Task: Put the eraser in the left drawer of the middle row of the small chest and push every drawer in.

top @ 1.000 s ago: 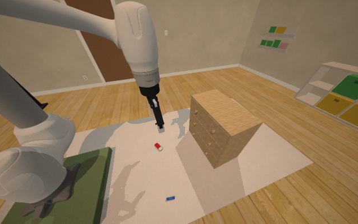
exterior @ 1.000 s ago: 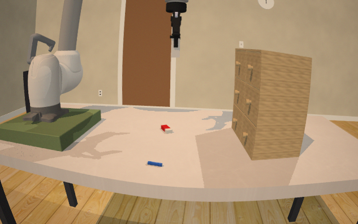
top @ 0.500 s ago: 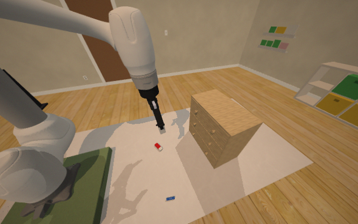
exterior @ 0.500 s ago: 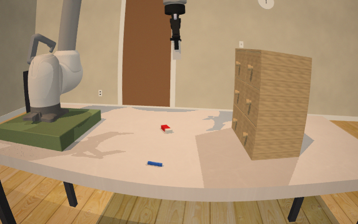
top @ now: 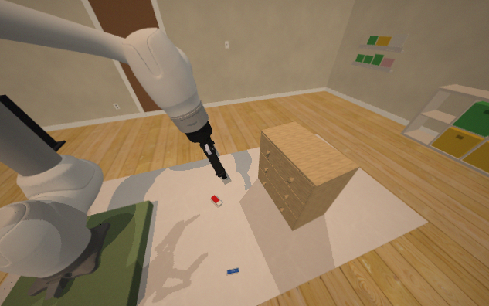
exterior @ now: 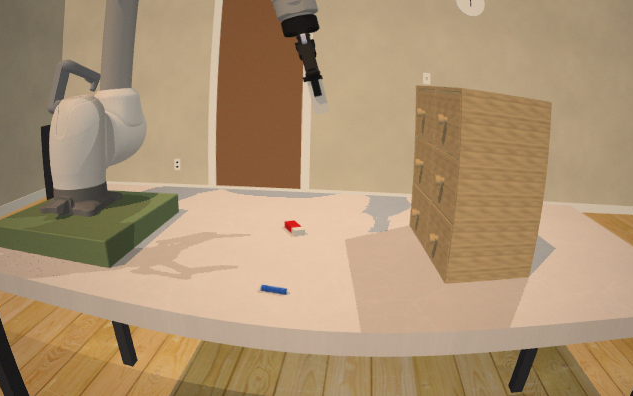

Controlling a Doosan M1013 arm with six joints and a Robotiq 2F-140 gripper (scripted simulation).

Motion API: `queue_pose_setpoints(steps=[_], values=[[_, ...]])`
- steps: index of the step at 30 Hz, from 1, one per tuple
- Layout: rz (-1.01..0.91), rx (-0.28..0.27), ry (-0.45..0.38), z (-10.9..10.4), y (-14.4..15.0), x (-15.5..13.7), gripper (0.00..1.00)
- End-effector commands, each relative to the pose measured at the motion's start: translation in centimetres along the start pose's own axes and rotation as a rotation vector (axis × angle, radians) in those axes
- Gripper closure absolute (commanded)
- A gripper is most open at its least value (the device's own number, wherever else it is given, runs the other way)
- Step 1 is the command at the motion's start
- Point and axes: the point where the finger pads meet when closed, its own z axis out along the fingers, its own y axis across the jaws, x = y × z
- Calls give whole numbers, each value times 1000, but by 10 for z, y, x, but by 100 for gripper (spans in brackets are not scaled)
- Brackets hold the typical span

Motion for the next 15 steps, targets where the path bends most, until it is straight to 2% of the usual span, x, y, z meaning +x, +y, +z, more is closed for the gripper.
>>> queue_pose_setpoints(steps=[1,9,11,15], values=[[0,4,95,9,0,4,0],[1,4,293,29,0,16,0],[1,4,293,29,0,16,0],[0,5,399,40,-1,23,0]])
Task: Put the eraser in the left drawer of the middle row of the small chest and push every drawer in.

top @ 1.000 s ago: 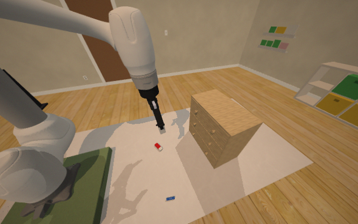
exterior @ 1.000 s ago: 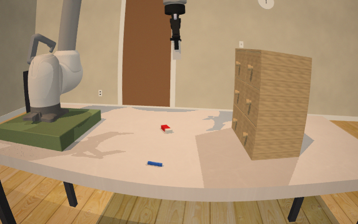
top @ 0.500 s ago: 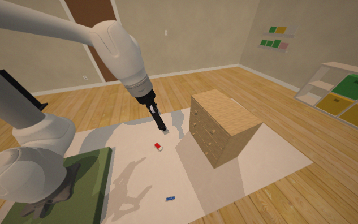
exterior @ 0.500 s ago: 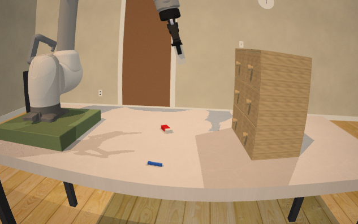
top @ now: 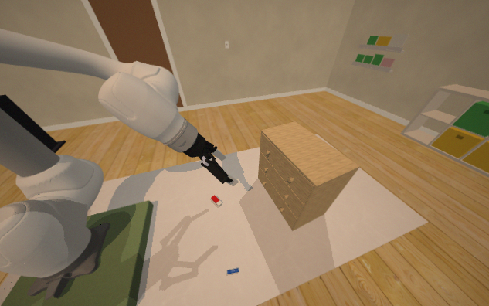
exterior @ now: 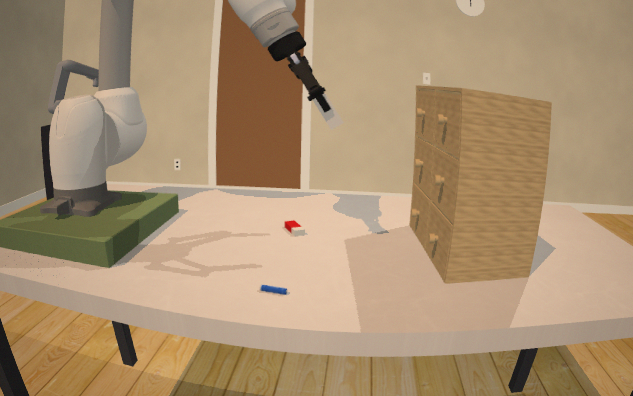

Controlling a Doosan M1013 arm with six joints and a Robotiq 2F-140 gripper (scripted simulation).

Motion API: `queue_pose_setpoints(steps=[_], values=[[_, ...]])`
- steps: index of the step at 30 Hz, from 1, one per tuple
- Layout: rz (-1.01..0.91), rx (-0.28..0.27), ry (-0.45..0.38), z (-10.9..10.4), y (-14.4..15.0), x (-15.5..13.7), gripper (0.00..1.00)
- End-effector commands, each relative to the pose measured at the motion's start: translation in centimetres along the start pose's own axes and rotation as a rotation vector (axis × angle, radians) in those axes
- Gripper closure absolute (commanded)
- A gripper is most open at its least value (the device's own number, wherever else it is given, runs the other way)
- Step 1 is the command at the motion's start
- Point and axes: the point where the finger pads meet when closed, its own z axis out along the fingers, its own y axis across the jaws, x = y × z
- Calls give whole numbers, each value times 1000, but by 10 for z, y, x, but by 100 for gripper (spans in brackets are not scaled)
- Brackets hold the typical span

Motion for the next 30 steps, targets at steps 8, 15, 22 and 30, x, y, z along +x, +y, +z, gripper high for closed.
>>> queue_pose_setpoints(steps=[8,15,22,30], values=[[0,15,196,21,-2,5,0],[1,10,225,25,0,5,0],[0,19,249,27,-3,6,0],[0,14,267,29,-2,7,0]])
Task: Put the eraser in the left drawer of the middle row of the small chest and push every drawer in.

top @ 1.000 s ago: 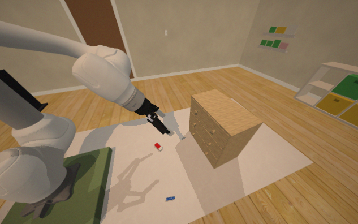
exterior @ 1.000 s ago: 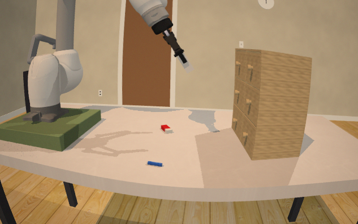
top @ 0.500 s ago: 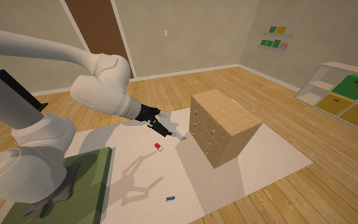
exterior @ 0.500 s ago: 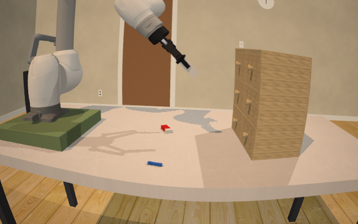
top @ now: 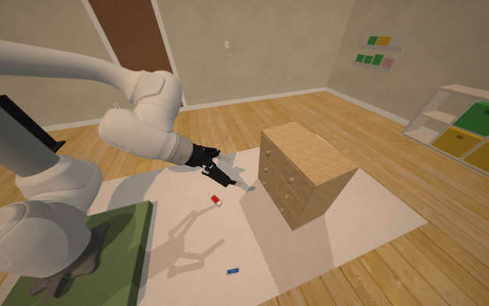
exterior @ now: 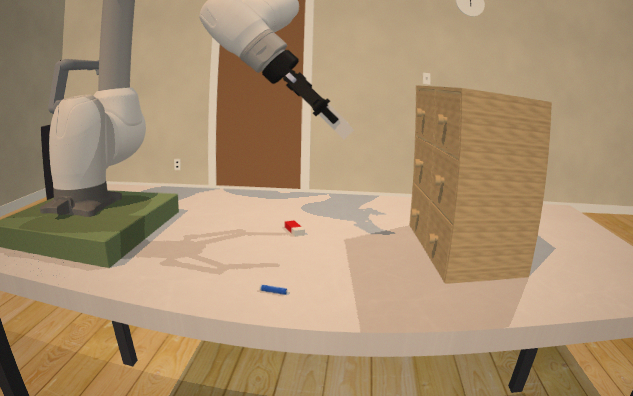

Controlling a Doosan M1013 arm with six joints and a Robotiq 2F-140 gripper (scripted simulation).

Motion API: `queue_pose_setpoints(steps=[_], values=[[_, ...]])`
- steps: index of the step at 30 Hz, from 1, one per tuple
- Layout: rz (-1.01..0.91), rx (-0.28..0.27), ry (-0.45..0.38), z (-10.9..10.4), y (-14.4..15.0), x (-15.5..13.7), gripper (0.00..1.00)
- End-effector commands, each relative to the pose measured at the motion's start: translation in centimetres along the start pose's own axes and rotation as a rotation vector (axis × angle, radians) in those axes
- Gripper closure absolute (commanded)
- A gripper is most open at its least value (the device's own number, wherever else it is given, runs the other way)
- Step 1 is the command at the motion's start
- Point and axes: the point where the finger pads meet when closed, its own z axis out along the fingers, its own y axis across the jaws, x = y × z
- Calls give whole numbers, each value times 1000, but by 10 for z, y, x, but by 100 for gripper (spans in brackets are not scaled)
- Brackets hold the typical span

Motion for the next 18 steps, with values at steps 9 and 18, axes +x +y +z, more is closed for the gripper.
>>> queue_pose_setpoints(steps=[9,18], values=[[-1,46,55,6,-2,-5,0],[-1,38,81,8,0,-4,0]])
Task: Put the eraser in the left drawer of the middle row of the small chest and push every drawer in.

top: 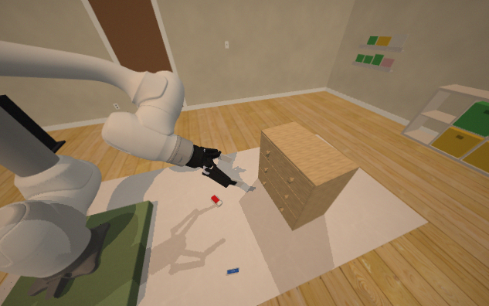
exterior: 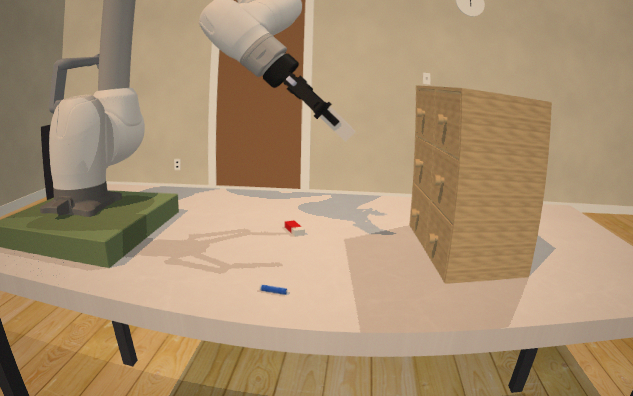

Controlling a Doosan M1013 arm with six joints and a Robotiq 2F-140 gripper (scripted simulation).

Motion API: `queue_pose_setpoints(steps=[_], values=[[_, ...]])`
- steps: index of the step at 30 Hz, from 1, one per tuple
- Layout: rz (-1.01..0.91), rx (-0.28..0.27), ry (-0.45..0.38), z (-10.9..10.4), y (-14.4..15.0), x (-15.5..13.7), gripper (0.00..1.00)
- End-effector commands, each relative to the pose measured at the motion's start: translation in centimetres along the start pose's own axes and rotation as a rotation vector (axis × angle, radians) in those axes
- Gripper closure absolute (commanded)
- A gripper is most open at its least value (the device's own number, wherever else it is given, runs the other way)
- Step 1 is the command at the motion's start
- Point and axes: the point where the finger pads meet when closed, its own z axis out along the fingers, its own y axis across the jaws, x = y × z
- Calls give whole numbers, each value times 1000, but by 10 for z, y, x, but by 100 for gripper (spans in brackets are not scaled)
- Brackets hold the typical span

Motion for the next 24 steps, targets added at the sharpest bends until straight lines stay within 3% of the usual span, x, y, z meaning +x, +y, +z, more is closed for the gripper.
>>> queue_pose_setpoints(steps=[1,24], values=[[-1,58,60,3,1,-3,0],[6,57,298,31,-1,-4,0]])
